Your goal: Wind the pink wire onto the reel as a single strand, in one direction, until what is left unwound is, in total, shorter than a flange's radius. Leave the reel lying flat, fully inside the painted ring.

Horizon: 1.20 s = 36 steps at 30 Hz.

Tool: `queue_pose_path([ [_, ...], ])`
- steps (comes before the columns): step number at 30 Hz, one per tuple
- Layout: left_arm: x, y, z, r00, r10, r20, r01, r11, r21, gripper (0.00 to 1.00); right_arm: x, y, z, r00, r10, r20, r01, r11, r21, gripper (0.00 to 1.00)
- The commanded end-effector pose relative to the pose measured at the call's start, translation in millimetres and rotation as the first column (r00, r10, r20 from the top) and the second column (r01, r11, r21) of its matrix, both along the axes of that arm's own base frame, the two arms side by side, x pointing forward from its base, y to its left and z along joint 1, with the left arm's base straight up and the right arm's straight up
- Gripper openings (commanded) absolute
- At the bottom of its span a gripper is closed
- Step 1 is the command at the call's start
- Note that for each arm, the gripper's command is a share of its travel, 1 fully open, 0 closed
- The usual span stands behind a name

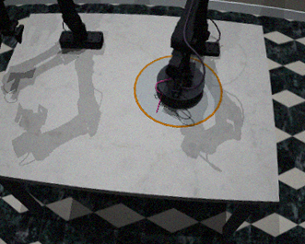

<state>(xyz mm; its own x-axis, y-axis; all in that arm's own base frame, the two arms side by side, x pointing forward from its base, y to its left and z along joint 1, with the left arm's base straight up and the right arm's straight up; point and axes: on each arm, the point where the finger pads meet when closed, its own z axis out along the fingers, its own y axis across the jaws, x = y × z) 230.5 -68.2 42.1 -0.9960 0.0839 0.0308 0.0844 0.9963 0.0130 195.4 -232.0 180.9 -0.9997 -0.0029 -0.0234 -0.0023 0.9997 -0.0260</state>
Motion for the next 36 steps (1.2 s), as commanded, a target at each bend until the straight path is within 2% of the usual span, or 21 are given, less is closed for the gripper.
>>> queue_pose_path([
  [1,6,-5,10,1.000,-0.010,0.030,0.011,1.000,-0.016,0.31,4,0,16,1.000,0.002,0.031,-0.001,0.999,-0.038,1.00],
  [7,6,-5,10,1.000,-0.010,0.030,0.011,1.000,-0.016,0.52,4,0,16,1.000,0.002,0.031,-0.001,0.999,-0.038,1.00],
  [36,-3,-23,-2,0.999,-0.040,0.030,0.040,0.999,-0.016,0.52,4,0,16,1.000,0.002,0.031,-0.001,0.999,-0.038,1.00],
])
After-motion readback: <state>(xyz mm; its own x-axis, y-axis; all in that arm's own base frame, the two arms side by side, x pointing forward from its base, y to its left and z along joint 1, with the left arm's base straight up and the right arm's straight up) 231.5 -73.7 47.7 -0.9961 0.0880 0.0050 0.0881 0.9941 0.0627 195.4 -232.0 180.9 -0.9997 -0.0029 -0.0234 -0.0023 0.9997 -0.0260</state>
